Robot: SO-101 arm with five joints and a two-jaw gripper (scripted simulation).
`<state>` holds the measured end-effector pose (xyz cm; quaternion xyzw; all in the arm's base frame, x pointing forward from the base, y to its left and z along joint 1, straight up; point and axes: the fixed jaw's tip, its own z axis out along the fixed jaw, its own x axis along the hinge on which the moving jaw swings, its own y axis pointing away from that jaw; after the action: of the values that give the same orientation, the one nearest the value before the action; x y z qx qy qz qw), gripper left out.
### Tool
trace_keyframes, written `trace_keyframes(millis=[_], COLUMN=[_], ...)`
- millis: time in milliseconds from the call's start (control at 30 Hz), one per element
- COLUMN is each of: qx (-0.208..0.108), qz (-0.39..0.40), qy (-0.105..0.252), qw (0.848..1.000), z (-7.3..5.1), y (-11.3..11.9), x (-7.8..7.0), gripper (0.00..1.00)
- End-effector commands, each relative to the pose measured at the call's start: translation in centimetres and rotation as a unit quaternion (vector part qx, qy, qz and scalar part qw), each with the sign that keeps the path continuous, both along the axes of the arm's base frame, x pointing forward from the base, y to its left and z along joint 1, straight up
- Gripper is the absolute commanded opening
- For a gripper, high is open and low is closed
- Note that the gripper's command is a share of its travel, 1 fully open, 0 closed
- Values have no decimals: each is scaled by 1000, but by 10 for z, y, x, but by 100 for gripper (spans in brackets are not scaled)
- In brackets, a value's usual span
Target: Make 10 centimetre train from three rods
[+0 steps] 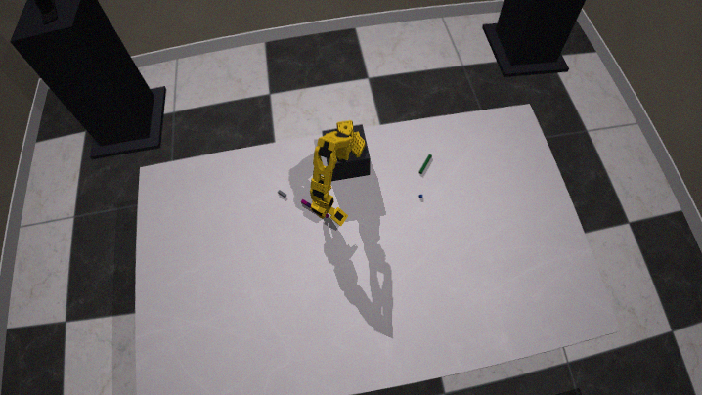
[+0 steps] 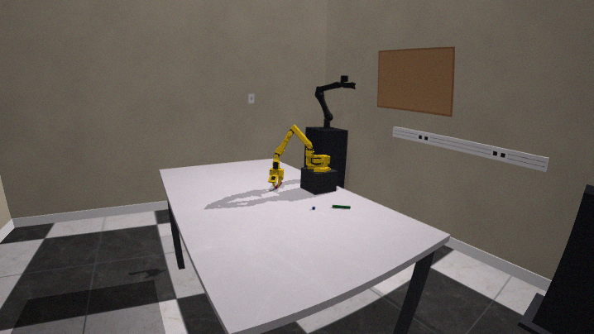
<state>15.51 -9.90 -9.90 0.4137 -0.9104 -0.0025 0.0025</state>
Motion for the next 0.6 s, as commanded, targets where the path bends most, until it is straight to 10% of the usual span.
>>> trace_keyframes(millis=[0,567], qx=[0,0], qz=[-2,-2], qy=[-1,-1], qw=[1000,1000], z=[-1,-1], y=[-1,-1], x=[-1,-1], gripper=[5,9])
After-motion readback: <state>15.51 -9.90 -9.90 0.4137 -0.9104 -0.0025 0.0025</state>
